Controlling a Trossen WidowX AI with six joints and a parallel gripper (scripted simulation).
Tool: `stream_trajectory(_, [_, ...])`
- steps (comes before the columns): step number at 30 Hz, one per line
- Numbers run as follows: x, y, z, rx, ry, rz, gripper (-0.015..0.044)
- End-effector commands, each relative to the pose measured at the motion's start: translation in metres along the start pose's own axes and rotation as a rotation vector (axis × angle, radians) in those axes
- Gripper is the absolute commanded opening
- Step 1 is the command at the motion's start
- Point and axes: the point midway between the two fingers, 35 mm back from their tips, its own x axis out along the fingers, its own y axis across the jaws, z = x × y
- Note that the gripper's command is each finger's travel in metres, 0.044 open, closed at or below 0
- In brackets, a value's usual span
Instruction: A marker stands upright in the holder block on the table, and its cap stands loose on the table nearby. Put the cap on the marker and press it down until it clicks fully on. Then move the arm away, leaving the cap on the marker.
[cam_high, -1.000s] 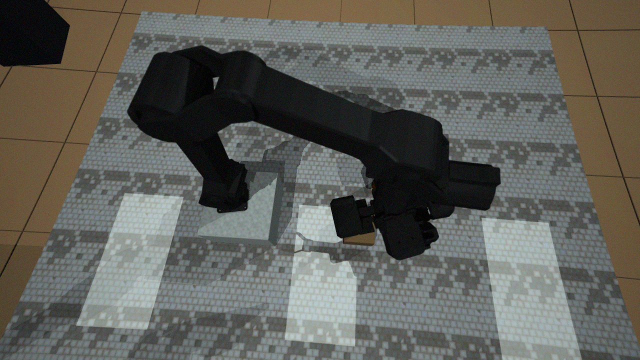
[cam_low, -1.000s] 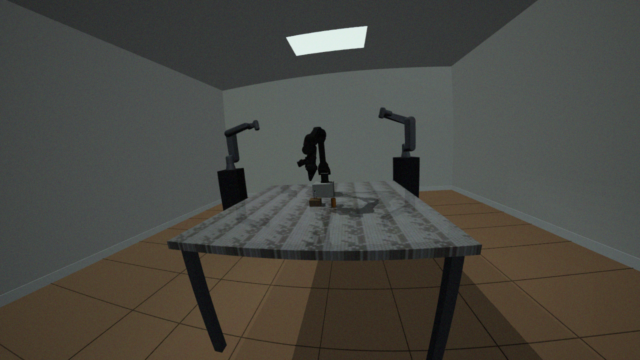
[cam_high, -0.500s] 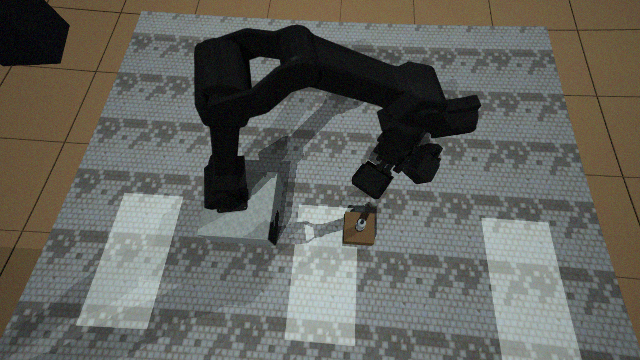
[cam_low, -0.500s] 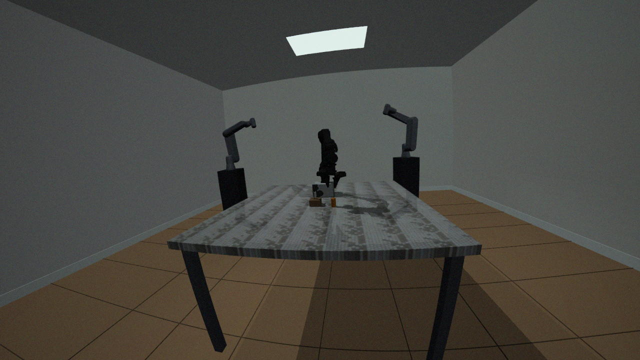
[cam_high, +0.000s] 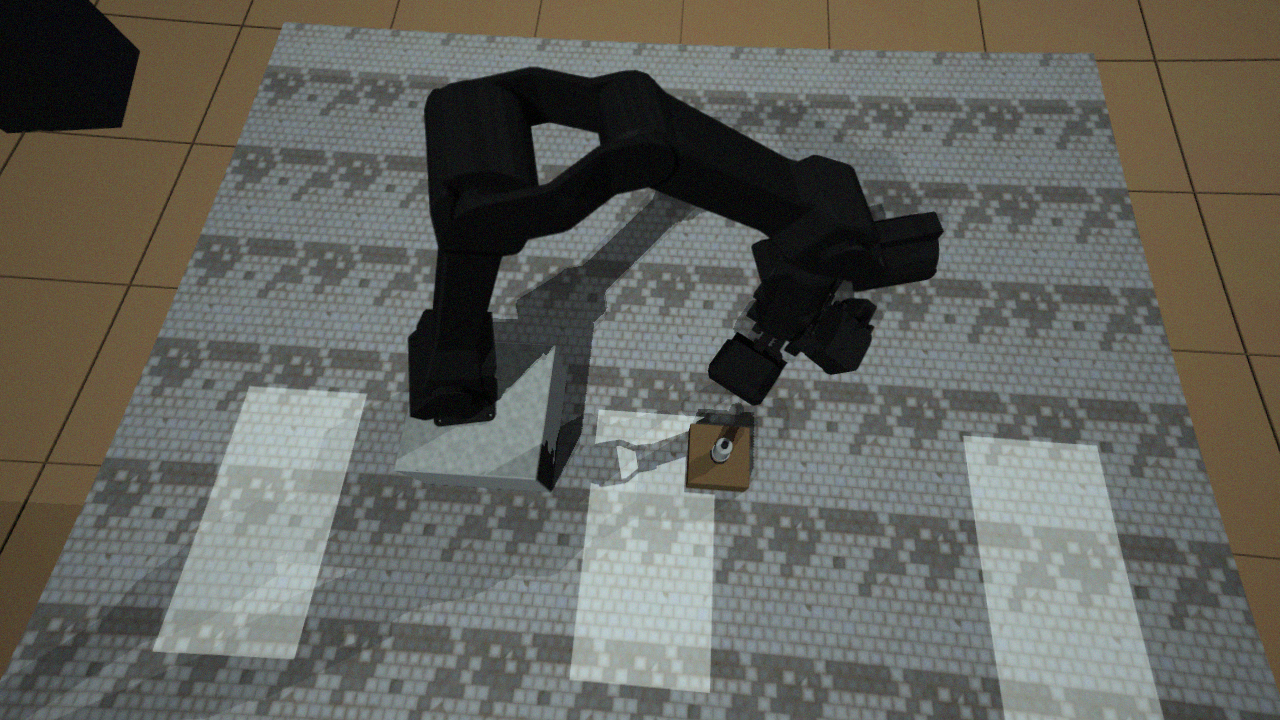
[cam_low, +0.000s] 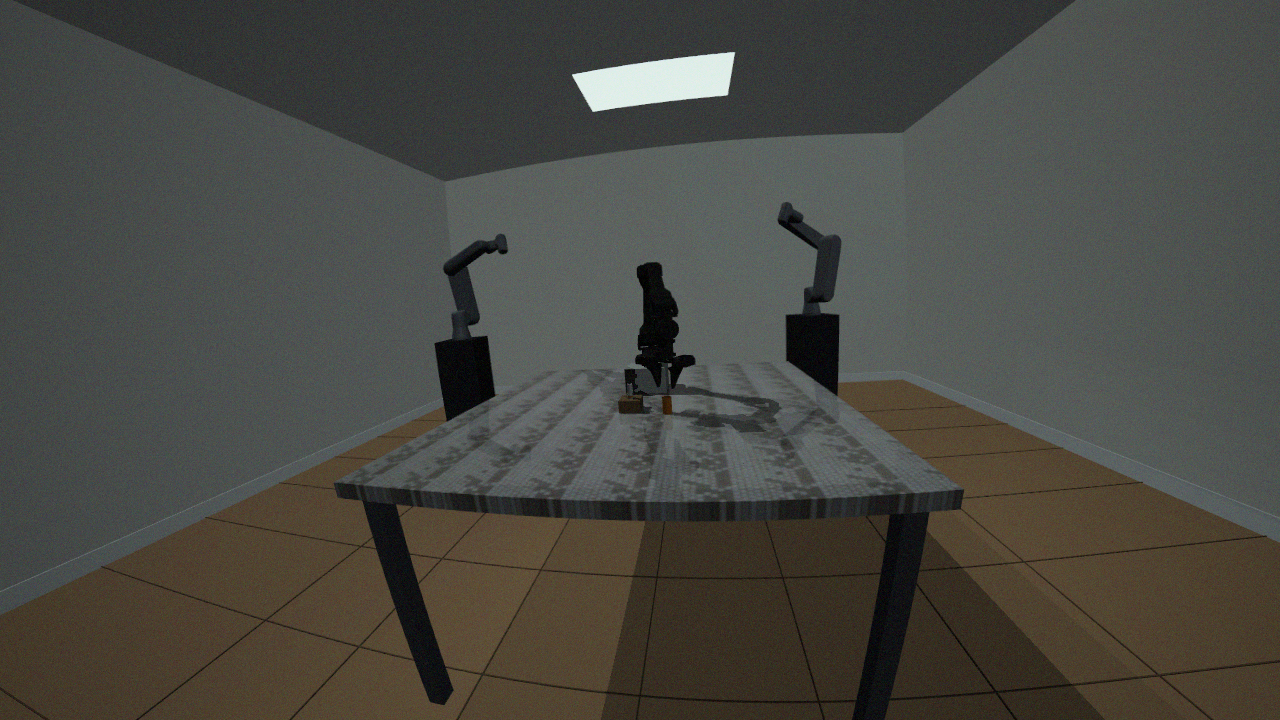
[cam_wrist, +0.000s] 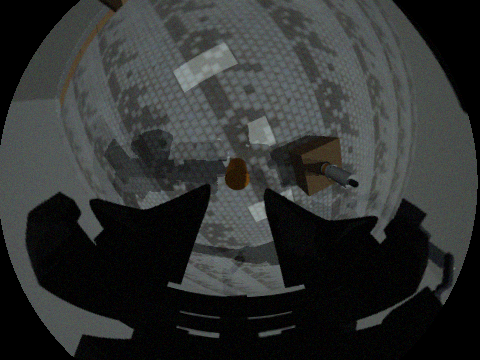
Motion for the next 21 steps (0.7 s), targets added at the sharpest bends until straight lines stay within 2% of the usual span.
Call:
stream_trajectory(1, [0.014, 0.000, -0.002, -0.003, 0.010, -0.004, 0.0246])
stream_trajectory(21, [0.039, 0.001, -0.001, -0.003, 0.010, -0.004, 0.0246])
